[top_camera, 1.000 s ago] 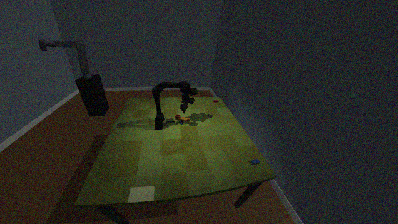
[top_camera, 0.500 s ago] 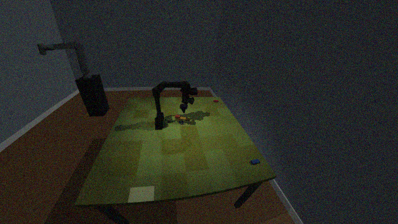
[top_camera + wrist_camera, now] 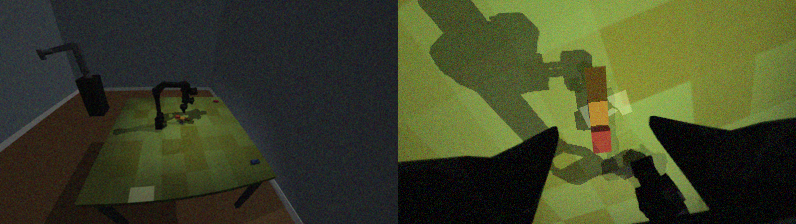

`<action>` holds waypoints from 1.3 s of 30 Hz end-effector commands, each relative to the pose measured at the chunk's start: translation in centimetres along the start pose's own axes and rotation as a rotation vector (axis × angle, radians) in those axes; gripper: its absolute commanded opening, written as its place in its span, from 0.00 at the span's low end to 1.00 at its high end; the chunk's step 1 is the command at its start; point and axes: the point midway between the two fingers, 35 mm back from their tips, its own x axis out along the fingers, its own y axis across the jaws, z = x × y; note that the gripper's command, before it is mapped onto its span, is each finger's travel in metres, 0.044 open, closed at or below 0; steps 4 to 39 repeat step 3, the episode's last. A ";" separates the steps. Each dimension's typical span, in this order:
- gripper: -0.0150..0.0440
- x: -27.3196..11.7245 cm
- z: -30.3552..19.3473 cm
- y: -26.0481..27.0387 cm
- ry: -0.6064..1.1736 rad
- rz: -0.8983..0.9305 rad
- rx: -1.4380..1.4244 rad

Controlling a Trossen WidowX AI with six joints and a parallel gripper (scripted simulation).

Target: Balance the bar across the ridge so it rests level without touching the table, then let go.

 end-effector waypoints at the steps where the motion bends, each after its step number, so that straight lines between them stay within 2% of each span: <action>1: 1.00 0.0 0.0 0.0 0.003 -0.001 0.000; 39: 1.00 0.0 0.0 0.0 0.003 -0.001 0.000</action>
